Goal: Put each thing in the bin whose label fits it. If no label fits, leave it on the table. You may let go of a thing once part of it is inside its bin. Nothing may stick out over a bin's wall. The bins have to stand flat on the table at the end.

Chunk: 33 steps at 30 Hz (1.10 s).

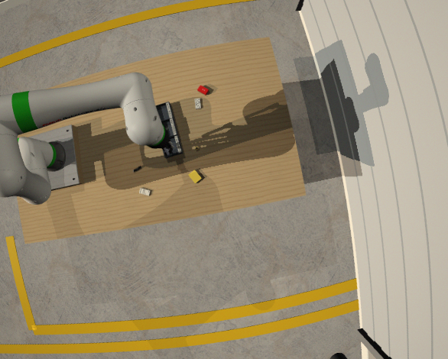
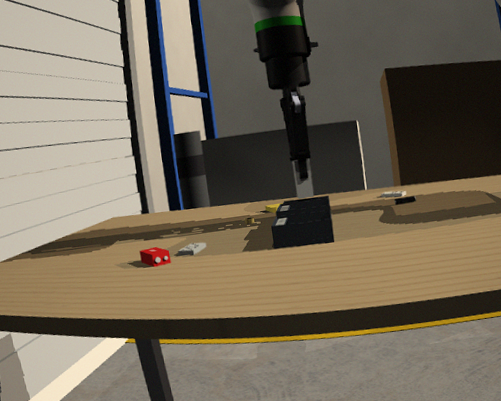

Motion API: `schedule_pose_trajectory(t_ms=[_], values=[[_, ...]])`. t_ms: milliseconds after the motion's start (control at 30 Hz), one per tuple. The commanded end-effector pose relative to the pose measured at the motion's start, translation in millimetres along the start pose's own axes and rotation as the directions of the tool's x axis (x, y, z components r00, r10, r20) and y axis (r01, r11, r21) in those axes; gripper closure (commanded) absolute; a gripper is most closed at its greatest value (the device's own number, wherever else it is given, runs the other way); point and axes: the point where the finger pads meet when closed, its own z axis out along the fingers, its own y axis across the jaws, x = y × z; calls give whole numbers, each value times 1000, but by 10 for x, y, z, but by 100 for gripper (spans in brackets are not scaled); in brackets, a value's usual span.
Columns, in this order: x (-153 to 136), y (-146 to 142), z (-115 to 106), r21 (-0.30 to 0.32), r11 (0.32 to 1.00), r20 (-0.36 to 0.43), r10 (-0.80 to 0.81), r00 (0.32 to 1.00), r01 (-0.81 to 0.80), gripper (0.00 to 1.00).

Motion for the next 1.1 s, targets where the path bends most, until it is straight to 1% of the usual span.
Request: schedule_pose_trajectory(t_ms=[0, 133, 200, 267, 367, 700, 767, 1000, 1067], values=[[2, 1, -45, 0, 1000, 0, 0, 1000, 0, 85], [2, 1, -205, 0, 1000, 0, 0, 1000, 0, 85], [2, 1, -205, 0, 1000, 0, 0, 1000, 0, 85], [2, 1, -285, 0, 1000, 0, 0, 1000, 0, 85], [2, 1, -289, 0, 1000, 0, 0, 1000, 0, 85], [79, -493, -289, 0, 1000, 0, 0, 1000, 0, 85], [79, -493, -289, 0, 1000, 0, 0, 1000, 0, 85], [131, -831, -289, 0, 1000, 0, 0, 1000, 0, 85], [131, -831, -289, 0, 1000, 0, 0, 1000, 0, 85]])
